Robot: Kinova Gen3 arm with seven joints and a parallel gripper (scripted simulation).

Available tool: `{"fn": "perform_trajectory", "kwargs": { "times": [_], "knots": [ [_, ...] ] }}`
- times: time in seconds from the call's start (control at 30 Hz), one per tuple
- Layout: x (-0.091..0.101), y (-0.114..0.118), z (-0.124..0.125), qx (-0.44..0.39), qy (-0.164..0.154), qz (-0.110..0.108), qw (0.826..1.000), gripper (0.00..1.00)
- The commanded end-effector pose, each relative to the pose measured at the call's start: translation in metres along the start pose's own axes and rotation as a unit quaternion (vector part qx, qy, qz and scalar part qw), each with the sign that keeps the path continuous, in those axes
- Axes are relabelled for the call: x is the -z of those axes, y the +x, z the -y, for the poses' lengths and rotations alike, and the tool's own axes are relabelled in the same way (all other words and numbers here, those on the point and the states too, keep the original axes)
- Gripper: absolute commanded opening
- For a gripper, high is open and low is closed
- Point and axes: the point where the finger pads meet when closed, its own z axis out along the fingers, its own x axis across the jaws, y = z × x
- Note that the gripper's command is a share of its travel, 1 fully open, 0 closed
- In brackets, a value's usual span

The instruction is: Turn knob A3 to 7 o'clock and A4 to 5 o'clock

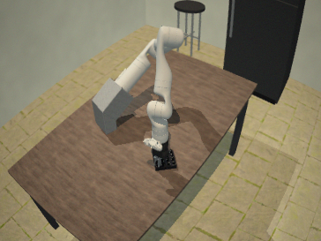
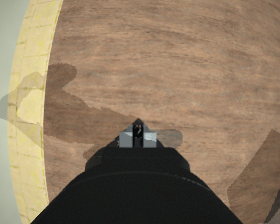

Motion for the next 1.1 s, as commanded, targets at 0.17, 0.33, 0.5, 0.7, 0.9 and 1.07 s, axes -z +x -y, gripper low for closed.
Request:
{"fn": "perform_trajectory", "kwargs": {
  "times": [0.17, 0.33, 0.5, 0.7, 0.9, 1.07],
  "knots": [
    [0.0007, -0.0016, 0.0004, -0.078, 0.003, -0.002, 0.997, 0.30],
    [0.0007, -0.0016, 0.0004, -0.113, 0.003, -0.002, 0.994, 0.30],
    [0.0007, -0.0016, 0.0004, -0.169, 0.003, -0.002, 0.986, 0.30],
    [0.0007, -0.0016, 0.0004, -0.232, 0.003, -0.002, 0.973, 0.30],
    [0.0007, -0.0016, 0.0004, -0.270, 0.003, -0.002, 0.963, 0.30],
    [0.0007, -0.0016, 0.0004, -0.312, 0.003, -0.002, 0.950, 0.30]
  ]
}}
